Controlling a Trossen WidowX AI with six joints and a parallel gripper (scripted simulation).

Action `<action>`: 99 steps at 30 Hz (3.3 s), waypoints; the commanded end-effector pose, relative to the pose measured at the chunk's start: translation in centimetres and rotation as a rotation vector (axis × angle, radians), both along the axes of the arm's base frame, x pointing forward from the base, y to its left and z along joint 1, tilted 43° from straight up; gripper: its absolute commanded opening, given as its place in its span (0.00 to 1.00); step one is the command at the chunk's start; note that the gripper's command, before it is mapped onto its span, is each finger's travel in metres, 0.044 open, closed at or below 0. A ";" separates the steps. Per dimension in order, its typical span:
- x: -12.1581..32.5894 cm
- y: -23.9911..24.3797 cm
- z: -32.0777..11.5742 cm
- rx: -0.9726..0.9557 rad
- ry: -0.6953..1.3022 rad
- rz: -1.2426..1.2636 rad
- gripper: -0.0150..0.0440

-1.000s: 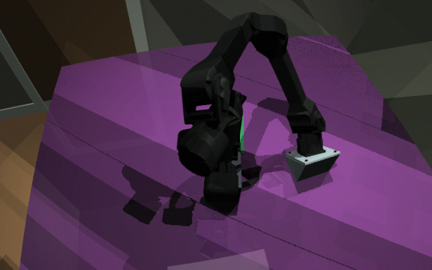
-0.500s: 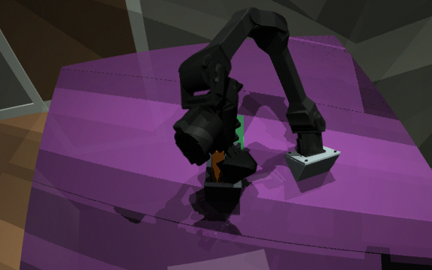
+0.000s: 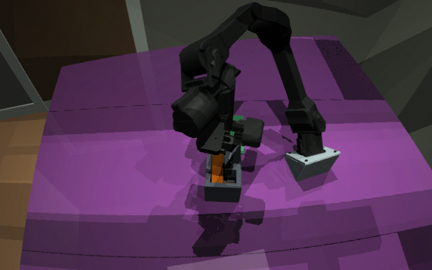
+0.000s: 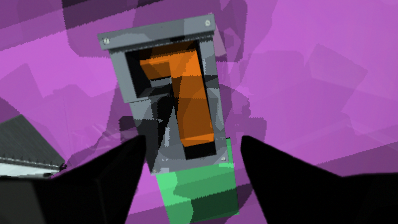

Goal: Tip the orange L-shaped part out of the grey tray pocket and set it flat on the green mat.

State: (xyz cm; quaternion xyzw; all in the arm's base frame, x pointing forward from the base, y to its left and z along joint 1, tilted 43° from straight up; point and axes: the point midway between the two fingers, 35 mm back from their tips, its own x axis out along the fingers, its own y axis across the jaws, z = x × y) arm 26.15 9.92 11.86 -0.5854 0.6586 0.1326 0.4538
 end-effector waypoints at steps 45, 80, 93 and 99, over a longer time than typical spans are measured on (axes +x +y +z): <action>0.5 -6.2 -5.0 -0.038 0.132 0.150 0.73; 0.4 -5.3 -4.1 -0.034 0.132 0.148 0.25; 0.2 -4.0 -2.6 -0.036 0.133 0.150 0.25; 0.1 -3.3 -1.9 -0.036 0.133 0.150 0.25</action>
